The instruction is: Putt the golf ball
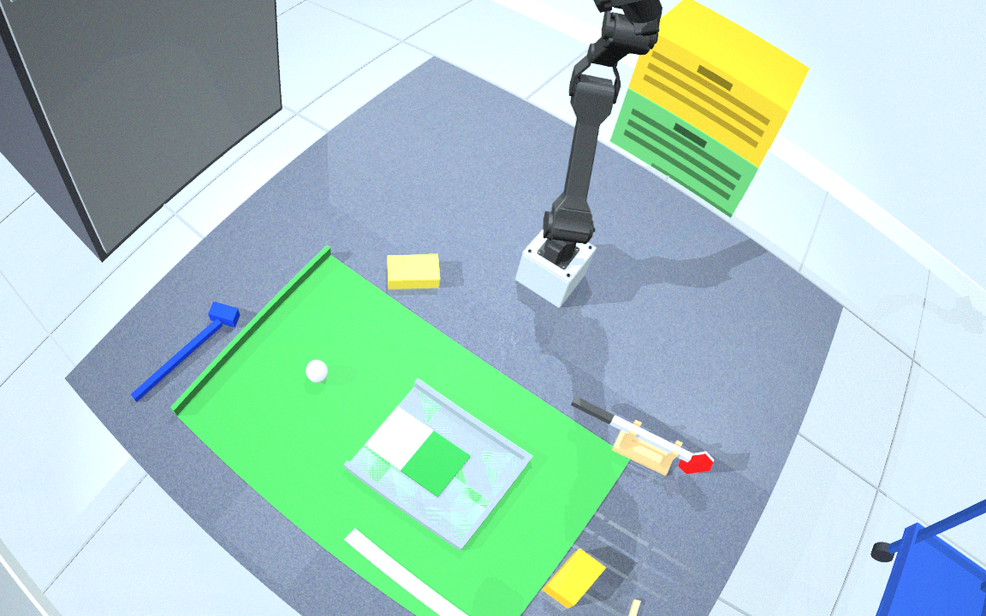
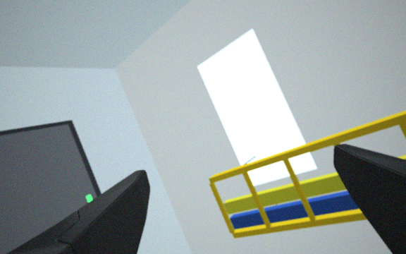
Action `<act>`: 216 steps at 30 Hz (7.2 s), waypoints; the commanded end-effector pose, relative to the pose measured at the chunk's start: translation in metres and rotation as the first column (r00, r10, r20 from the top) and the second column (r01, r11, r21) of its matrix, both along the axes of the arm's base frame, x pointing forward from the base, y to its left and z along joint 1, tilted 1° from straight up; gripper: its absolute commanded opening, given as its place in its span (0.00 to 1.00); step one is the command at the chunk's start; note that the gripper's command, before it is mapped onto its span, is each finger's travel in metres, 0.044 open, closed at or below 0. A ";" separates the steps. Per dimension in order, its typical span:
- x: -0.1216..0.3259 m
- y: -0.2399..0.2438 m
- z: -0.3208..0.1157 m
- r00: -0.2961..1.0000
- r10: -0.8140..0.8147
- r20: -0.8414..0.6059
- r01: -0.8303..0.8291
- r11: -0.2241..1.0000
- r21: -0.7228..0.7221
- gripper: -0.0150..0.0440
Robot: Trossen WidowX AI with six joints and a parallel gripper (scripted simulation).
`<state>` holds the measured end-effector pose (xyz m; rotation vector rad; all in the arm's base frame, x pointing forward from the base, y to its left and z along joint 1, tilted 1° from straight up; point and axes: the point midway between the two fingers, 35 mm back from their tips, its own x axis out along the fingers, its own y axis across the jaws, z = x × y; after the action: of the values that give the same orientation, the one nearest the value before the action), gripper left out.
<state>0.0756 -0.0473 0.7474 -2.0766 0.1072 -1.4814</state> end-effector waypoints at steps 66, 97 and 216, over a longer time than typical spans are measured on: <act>0.268 0.307 -0.558 0.440 0.831 0.340 0.561 -0.550 0.618 1.00; 0.165 0.264 -0.701 -0.362 0.922 -0.138 0.778 0.380 0.501 1.00; 0.267 0.077 -0.664 0.318 0.919 -0.233 0.854 -0.171 0.491 0.25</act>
<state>0.3366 0.0522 0.0804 -0.7687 1.2246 0.8418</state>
